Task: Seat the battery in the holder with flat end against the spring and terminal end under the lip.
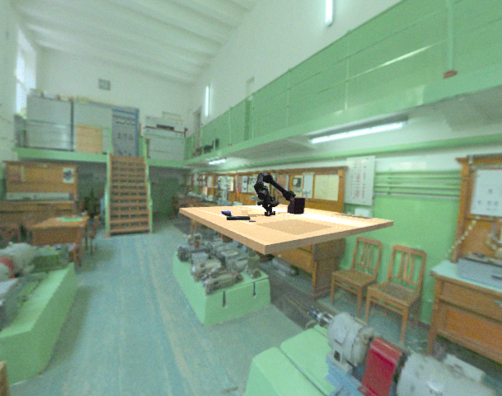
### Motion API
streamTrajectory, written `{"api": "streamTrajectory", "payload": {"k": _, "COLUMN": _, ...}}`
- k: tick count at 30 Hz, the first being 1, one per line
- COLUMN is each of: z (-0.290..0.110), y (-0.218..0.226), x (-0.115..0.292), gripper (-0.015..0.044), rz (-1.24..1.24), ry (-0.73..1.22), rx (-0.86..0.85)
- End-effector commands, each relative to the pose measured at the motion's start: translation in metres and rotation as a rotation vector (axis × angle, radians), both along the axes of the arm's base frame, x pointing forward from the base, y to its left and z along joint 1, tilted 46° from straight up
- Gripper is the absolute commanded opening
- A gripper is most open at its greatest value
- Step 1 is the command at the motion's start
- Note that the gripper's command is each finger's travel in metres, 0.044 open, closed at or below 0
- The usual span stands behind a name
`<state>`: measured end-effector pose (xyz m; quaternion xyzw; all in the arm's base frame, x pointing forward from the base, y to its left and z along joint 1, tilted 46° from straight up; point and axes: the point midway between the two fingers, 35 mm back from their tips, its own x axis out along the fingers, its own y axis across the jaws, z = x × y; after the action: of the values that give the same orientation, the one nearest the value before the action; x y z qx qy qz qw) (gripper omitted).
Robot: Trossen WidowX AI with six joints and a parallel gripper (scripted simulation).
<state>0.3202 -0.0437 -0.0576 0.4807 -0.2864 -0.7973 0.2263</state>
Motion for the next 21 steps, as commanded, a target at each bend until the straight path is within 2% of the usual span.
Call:
{"api": "streamTrajectory", "payload": {"k": 1, "z": -0.0033, "y": -0.0011, "x": 0.0037, "gripper": 0.0079, "rz": 0.021, "ry": -0.031, "rx": 0.002}}
{"api": "streamTrajectory", "payload": {"k": 21, "z": -0.0045, "y": -0.0025, "x": 0.0011, "gripper": 0.0079, "rz": 0.077, "ry": -0.091, "rx": 0.017}}
